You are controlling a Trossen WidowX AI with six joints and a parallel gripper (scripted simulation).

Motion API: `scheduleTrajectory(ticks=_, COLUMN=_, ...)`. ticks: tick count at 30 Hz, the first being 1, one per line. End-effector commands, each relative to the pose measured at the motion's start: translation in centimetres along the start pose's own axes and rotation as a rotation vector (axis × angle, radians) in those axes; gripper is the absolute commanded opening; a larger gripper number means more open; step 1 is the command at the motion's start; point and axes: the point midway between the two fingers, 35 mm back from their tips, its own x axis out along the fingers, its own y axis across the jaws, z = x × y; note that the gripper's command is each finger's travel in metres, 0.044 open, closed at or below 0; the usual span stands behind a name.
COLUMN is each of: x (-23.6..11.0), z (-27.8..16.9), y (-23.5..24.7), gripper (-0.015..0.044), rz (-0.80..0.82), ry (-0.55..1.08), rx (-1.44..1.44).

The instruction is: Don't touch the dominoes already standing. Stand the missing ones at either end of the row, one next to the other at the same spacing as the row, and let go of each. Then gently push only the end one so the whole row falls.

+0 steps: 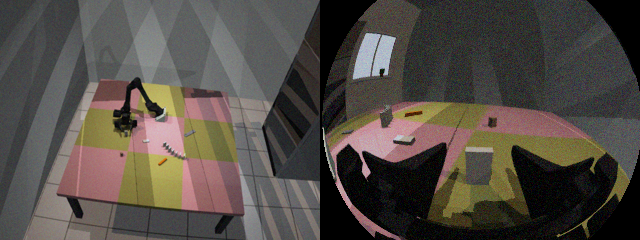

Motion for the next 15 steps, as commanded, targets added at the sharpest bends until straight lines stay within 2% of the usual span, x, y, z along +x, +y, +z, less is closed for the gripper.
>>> scheduleTrajectory(ticks=1, x=0.0, z=0.0, y=0.0, gripper=0.0422, rz=0.001, ry=-0.004, rx=-0.004)
scheduleTrajectory(ticks=2, x=0.0, z=0.0, y=0.0, gripper=0.0440, rz=0.001, ry=-0.004, rx=-0.004)
scheduleTrajectory(ticks=5, x=0.0, z=0.2, y=0.0, gripper=0.0440, rz=0.001, ry=-0.004, rx=-0.004)
scheduleTrajectory(ticks=11, x=0.0, z=4.9, y=0.0, gripper=0.0440, rz=-0.001, ry=-0.001, rx=0.000)
scheduleTrajectory(ticks=15, x=0.0, z=5.0, y=0.0, gripper=0.0440, rz=0.000, ry=0.002, rx=0.004)
